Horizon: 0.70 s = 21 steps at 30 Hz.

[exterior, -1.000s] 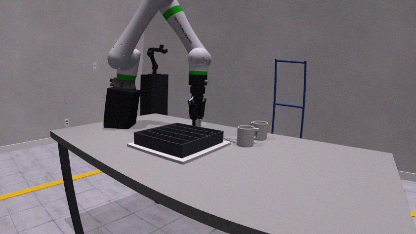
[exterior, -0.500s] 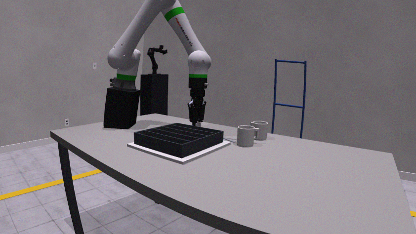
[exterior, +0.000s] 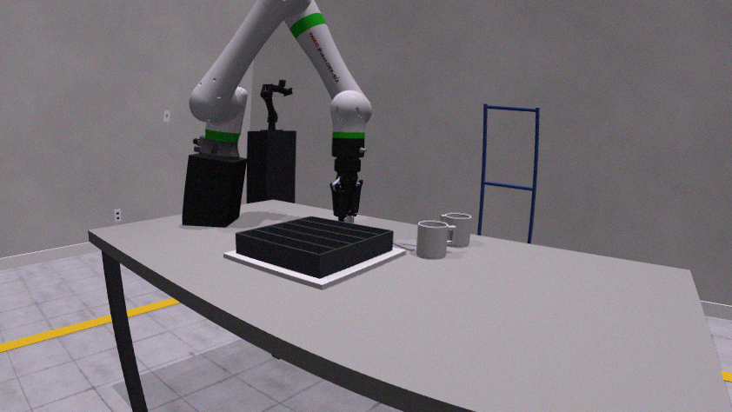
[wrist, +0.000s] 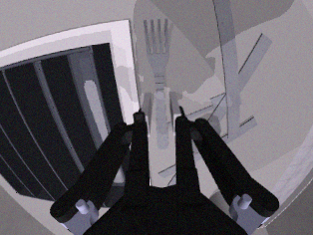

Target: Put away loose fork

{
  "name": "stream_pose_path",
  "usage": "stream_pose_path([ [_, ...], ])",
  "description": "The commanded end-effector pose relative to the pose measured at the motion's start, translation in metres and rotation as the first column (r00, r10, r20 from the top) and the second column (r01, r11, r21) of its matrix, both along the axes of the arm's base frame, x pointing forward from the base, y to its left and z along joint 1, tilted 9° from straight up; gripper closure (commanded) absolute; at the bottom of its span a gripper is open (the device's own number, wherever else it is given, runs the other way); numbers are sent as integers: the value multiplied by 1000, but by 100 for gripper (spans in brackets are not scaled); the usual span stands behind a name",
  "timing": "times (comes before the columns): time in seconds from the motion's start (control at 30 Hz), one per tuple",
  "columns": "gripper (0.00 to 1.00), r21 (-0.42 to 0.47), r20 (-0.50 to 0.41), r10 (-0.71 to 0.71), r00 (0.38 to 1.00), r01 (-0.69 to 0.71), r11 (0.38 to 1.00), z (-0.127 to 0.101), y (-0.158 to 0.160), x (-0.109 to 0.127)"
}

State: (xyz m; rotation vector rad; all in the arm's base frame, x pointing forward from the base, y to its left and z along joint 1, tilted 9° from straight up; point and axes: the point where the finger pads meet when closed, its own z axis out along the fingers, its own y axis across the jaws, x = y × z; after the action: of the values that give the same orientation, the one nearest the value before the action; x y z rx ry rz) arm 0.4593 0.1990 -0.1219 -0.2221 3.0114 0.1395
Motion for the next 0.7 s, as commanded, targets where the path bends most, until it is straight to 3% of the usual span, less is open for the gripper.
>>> stream_pose_path([
  [0.0, 82, 0, 0, 0, 1000, 0, 1000, 0, 0, 0],
  [0.43, 82, 0, 0, 0, 1000, 0, 1000, 0, 0, 0],
  [0.47, 97, 0, 0, 0, 1000, 0, 1000, 0, 0, 0],
  [0.67, 97, 0, 0, 0, 1000, 0, 1000, 0, 0, 0],
])
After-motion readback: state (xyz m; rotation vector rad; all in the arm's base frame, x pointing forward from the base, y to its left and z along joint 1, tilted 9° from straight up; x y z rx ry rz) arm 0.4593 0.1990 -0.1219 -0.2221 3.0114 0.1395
